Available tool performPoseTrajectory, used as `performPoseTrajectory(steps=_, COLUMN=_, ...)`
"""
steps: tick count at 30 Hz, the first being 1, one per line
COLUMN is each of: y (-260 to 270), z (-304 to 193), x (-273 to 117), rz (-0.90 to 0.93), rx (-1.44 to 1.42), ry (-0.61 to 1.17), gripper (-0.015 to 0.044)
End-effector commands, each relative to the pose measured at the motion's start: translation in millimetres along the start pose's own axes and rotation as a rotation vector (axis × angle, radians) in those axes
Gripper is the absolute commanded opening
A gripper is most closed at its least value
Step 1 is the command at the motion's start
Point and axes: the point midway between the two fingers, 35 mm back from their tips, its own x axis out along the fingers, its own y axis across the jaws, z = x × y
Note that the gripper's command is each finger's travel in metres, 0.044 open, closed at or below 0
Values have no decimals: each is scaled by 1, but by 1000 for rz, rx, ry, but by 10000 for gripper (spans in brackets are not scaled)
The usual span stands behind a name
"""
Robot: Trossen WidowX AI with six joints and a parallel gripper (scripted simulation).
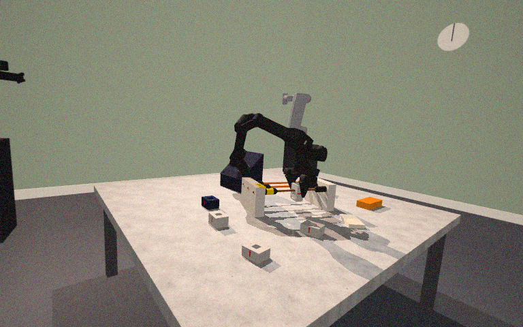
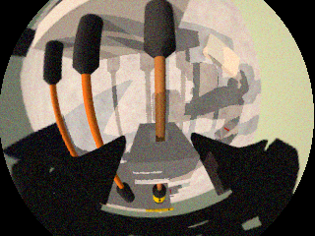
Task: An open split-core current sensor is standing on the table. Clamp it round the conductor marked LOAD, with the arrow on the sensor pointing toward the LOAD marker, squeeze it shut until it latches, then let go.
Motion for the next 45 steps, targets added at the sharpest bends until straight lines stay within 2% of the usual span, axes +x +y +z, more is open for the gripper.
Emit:
performPoseTrajectory(steps=1, y=0, z=0, x=0, rz=0, rx=0, ry=0, gripper=440)
performPoseTrajectory(steps=5, y=-1, z=0, x=-9, rz=0, rx=1, ry=-2, gripper=440)
performPoseTrajectory(steps=12, y=1, z=-7, x=-100, rz=-4, rx=6, ry=-7, gripper=440)
performPoseTrajectory(steps=45, y=1, z=-8, x=-103, rz=-5, rx=6, ry=-7, gripper=440)
